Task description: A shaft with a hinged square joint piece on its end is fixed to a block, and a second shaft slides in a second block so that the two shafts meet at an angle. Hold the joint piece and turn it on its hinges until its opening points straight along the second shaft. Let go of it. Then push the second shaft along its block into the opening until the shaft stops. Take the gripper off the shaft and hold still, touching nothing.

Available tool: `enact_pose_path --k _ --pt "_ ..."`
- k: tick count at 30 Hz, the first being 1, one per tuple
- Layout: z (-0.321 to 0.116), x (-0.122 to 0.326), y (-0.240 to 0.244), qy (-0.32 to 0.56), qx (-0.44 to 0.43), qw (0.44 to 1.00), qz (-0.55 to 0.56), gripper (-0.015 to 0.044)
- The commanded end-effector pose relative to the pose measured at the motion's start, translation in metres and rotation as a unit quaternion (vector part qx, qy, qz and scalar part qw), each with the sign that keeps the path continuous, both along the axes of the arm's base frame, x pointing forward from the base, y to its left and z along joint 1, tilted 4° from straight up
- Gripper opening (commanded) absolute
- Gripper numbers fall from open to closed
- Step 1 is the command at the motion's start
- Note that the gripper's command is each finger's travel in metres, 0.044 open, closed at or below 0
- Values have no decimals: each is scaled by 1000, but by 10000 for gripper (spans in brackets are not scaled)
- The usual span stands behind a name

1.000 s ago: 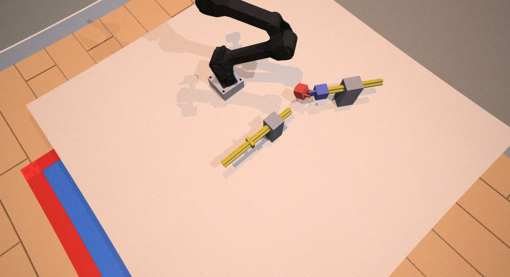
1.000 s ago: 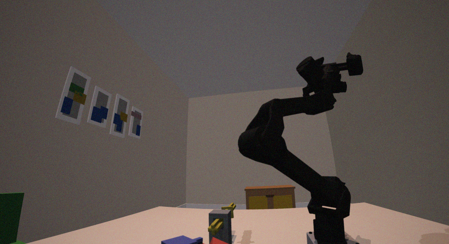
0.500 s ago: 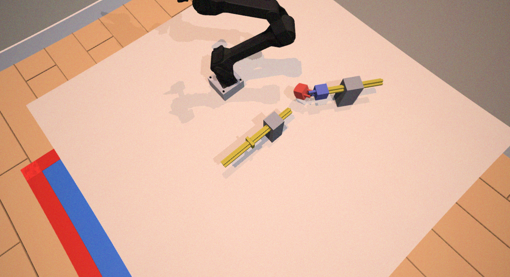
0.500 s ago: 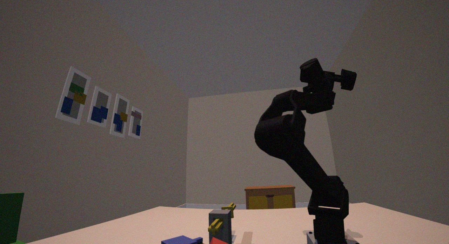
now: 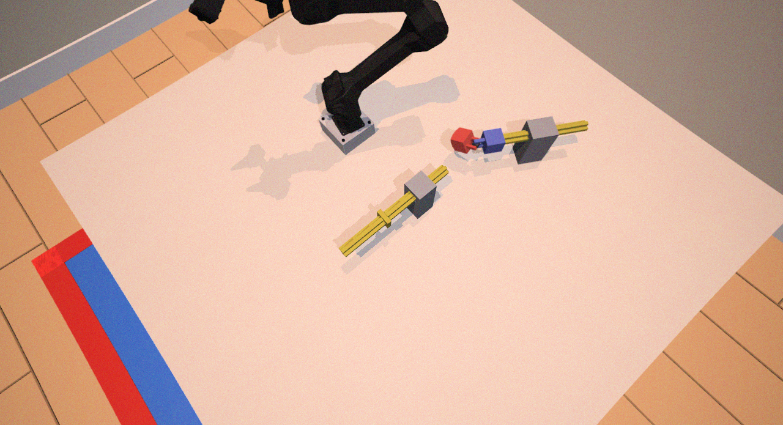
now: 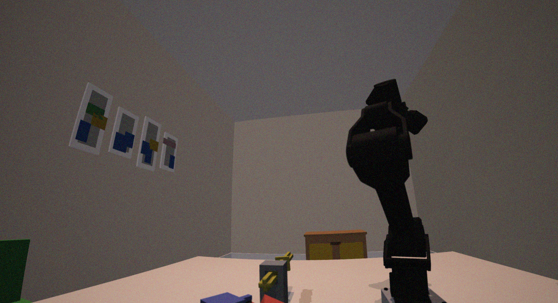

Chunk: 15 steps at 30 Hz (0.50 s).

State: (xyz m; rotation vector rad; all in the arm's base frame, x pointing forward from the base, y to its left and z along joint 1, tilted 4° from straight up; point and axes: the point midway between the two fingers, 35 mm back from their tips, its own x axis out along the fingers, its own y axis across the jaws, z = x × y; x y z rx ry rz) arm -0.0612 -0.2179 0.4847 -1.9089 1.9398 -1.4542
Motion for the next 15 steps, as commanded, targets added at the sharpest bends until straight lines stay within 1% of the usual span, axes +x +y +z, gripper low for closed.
enact_pose_path --k 1,8,15 --pt "-7 13 -14 -35 19 998 55 440" --pt "-23 42 -34 -100 57 982 148 440" --pt "-40 75 -49 -164 102 953 235 440"
